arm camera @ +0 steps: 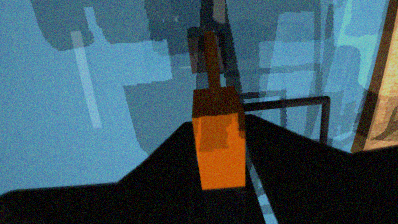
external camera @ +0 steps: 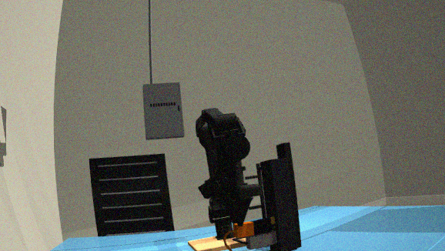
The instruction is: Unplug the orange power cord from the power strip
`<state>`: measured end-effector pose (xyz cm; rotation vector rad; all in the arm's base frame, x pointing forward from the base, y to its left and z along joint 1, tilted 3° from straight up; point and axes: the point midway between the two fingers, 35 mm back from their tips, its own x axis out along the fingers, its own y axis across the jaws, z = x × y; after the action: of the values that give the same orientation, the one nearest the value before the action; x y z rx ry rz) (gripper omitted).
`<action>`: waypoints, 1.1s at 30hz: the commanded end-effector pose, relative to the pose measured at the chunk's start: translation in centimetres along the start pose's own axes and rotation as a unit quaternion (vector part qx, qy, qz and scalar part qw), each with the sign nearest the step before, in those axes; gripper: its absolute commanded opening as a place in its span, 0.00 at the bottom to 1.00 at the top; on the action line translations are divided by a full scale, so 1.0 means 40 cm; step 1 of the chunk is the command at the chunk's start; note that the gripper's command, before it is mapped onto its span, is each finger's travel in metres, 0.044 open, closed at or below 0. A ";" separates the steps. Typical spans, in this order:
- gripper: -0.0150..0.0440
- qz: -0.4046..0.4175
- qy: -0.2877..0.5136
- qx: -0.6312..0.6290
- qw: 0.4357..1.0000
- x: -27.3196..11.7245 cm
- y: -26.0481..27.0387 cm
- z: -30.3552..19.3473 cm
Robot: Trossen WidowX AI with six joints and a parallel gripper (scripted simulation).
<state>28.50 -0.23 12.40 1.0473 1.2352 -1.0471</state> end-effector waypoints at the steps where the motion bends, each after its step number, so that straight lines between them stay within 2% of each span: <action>1: 0.25 -0.001 0.000 -0.001 1.000 0.000 0.001 0.015; 3: 0.25 -0.001 0.000 -0.001 1.000 0.000 0.002 0.023; 16: 0.83 -0.003 -0.001 0.001 1.000 0.000 0.001 0.012; 20: 1.00 -0.003 -0.002 0.001 1.000 -0.011 0.005 0.062; 24: 1.00 -0.003 -0.004 0.000 1.000 -0.030 0.002 0.156; 33: 1.00 -0.003 -0.004 0.000 1.000 -0.032 0.001 0.162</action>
<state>29.81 -6.46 14.05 1.0451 1.2241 -1.0572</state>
